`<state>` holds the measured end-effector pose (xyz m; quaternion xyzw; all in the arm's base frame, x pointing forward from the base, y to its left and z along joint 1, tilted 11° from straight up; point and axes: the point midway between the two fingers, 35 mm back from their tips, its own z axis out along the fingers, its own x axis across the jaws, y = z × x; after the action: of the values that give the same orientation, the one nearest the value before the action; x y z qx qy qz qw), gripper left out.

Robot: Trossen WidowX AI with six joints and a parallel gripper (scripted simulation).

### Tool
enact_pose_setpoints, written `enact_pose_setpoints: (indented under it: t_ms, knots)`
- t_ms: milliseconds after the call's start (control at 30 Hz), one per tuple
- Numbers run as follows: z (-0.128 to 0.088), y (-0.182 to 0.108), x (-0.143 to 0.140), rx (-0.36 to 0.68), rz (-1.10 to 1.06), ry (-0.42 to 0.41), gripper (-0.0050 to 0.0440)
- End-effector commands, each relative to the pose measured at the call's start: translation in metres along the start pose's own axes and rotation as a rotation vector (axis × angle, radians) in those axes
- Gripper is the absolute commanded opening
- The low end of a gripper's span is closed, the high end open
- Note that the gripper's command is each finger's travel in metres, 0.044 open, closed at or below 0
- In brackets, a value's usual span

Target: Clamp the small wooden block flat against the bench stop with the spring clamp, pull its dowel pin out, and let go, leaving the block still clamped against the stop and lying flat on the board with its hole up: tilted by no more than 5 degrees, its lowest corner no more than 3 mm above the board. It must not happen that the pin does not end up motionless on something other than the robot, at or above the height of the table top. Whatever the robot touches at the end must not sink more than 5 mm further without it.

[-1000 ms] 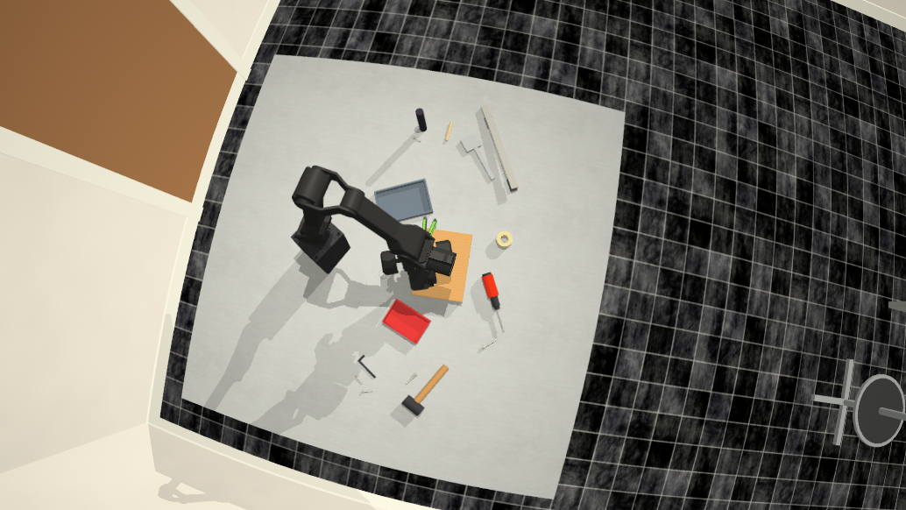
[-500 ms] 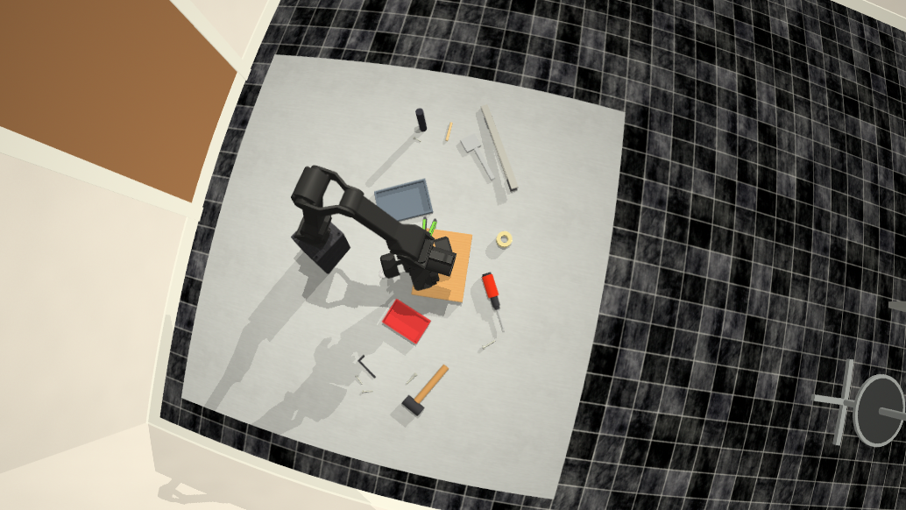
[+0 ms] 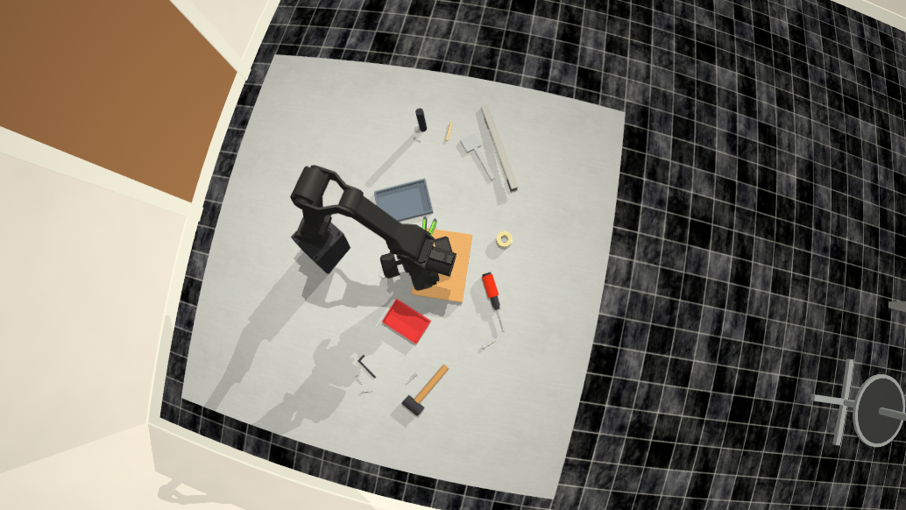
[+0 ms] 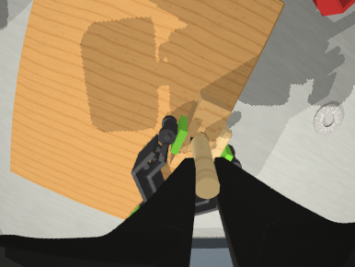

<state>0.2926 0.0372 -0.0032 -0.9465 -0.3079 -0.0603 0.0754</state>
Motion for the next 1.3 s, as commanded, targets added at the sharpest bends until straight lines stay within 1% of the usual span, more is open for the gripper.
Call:
enact_pose_setpoints:
  t_ms: [0,1267]
  knots:
    - [-0.0013,0.0001,-0.0001,-0.001,-0.004,-0.001,0.0000]
    - [-0.0058,0.0001,0.0000,-0.001,-0.004,-0.001,0.0000]
